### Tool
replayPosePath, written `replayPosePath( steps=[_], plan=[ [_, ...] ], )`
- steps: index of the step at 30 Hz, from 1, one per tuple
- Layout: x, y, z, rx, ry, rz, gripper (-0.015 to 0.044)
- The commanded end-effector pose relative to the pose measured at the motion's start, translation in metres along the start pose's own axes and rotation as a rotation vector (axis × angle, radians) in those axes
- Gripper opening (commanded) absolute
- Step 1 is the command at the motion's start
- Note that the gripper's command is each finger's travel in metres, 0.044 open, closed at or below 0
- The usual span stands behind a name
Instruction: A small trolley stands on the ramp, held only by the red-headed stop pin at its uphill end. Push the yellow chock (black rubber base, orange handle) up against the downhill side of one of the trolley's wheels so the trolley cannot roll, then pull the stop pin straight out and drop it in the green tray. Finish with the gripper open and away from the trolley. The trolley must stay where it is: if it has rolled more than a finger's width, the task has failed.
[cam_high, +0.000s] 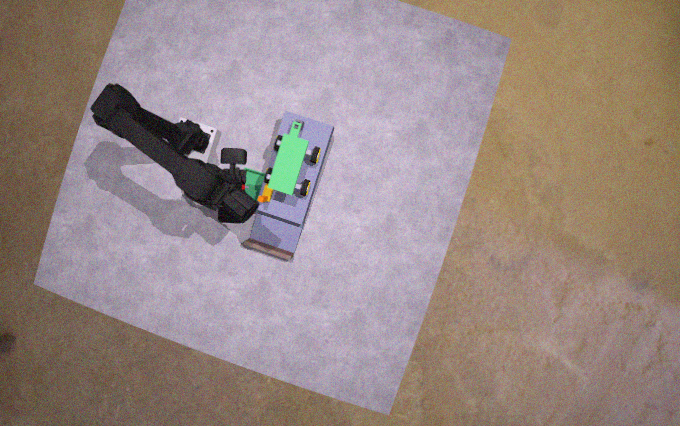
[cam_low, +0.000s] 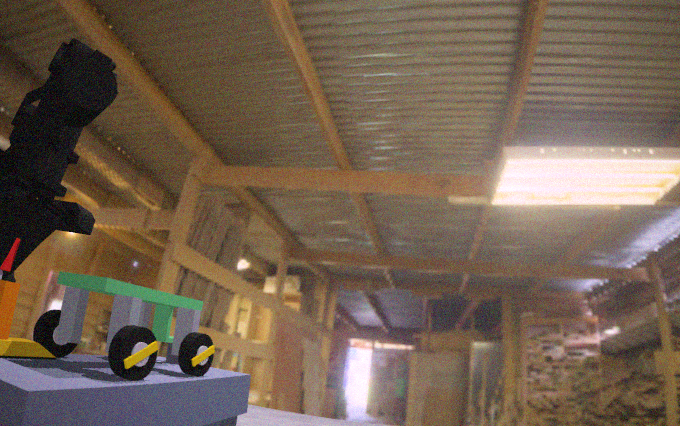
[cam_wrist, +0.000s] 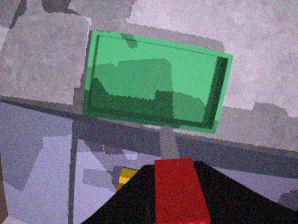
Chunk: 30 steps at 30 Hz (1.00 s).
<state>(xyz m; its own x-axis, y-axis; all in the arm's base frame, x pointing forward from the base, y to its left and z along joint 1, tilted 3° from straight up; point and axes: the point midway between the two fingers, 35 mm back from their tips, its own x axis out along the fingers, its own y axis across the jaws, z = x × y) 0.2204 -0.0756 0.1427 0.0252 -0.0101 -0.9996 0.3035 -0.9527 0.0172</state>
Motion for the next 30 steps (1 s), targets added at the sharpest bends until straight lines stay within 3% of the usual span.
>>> replayPosePath(
  steps=[1, 25, 30],
  plan=[
    [-0.001, -0.001, 0.000, 0.130, -0.001, 0.031, 0.0000],
    [0.019, -0.005, 0.014, 0.235, -0.005, 0.050, 0.0000],
    [0.028, -0.006, 0.013, 0.233, 0.001, -0.031, 0.0000]
  ],
)
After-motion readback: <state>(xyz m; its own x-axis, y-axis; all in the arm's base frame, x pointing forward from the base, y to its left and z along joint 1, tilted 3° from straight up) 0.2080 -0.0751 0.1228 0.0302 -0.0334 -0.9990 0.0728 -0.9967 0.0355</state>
